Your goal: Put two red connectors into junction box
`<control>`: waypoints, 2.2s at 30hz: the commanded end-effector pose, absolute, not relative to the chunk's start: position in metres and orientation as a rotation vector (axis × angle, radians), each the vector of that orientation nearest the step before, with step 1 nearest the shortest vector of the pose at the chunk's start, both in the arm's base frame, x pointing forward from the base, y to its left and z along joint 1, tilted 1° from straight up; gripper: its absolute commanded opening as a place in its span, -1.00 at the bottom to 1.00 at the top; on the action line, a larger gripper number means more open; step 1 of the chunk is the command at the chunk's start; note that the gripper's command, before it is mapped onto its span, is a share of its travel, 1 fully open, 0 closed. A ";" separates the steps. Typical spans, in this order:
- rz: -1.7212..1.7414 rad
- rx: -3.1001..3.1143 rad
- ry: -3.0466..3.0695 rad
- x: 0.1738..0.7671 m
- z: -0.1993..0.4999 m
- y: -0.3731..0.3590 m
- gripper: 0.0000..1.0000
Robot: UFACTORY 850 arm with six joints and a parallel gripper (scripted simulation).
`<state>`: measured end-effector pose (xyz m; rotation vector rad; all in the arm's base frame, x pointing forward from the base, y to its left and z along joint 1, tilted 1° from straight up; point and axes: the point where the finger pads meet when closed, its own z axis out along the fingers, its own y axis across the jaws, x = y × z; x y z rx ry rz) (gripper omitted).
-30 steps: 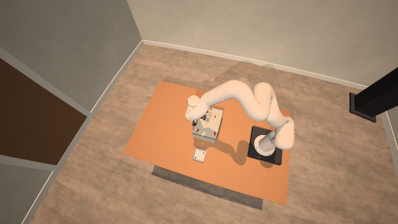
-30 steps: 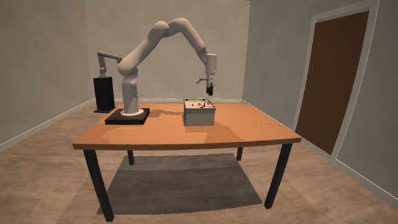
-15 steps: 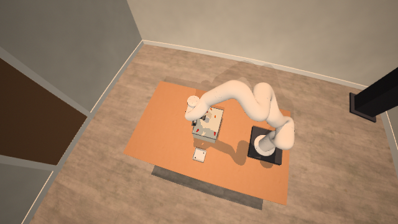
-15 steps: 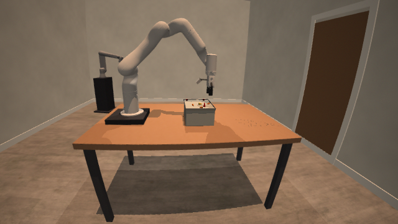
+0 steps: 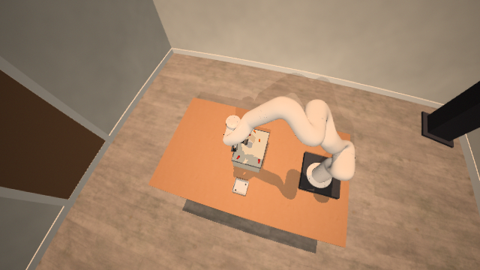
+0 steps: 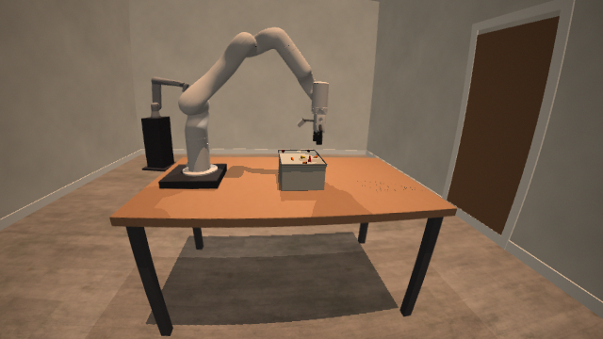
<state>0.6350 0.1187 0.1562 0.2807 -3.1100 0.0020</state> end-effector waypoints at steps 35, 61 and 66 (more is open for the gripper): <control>0.002 0.282 -3.112 0.635 0.157 0.119 1.00; 0.001 0.457 -3.091 0.478 0.159 0.141 1.00; 0.001 0.463 -3.090 0.472 0.159 0.141 1.00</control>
